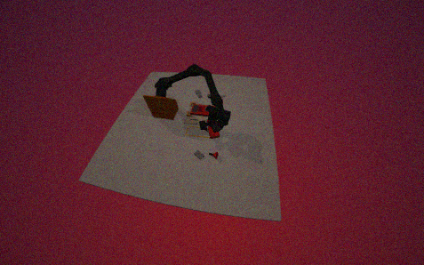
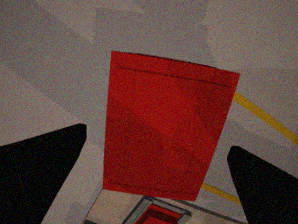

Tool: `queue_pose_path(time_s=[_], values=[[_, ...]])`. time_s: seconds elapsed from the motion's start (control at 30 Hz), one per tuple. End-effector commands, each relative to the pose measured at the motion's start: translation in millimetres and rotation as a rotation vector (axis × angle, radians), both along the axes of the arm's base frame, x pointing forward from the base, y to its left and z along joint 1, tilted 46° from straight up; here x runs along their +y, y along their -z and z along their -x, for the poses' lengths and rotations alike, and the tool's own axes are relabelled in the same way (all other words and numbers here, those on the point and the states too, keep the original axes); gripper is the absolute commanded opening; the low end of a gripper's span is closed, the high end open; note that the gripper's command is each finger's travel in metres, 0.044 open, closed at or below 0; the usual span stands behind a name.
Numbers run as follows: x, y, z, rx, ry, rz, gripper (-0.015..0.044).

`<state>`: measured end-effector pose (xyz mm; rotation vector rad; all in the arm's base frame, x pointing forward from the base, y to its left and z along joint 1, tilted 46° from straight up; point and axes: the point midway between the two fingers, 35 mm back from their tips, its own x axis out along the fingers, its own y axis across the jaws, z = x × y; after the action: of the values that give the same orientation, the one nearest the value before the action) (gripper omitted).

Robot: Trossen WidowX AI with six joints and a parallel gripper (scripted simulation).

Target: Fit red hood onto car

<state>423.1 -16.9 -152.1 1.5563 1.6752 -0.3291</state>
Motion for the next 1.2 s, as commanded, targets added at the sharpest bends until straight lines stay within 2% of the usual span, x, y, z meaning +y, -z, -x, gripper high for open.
queue_pose_path(time_s=[0.0,1.13,1.17], values=[[1.9,2.1,1.3,0.005,0.003,-0.006,0.044],[14.1,13.6,0.1,0.006,0.003,-0.007,0.044],[12.5,11.5,-1.5,0.0,0.0,-0.001,0.0414]])
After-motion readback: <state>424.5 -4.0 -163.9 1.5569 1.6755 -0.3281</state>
